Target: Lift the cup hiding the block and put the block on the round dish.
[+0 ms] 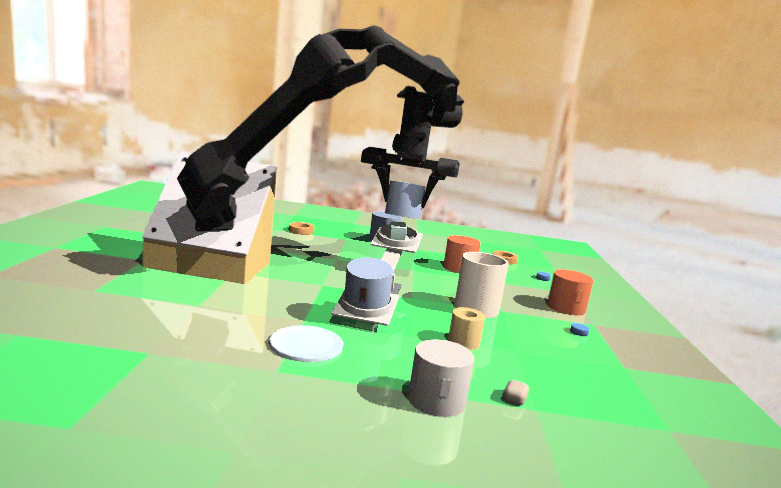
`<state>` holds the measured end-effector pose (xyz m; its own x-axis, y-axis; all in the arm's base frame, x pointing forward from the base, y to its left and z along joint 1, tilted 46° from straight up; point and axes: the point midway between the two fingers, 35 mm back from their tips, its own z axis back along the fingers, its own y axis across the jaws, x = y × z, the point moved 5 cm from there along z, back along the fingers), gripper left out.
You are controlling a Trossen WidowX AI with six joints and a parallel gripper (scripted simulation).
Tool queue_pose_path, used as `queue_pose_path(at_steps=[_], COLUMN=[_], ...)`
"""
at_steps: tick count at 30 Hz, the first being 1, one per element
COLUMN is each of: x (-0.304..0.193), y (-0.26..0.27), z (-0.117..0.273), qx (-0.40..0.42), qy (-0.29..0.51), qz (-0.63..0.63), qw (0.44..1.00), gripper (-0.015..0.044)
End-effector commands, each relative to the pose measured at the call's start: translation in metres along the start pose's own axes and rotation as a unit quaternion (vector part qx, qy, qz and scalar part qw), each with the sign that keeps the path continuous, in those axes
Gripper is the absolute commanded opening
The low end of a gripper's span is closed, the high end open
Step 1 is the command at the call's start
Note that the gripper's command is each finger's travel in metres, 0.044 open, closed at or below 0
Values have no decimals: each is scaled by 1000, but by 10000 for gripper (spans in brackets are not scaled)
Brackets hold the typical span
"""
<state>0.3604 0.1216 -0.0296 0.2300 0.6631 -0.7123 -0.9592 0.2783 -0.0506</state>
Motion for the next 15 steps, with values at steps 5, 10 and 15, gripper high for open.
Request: queue_pose_path(at_steps=[5,10,15], x=[-1,-2,-2], y=[0,1,2], z=[14,21,27], qx=[-3,-3,-3], qy=[-5,-5,-5], qz=[-4,-4,-4], qw=[1000,1000,1000], gripper=[0,0,0])
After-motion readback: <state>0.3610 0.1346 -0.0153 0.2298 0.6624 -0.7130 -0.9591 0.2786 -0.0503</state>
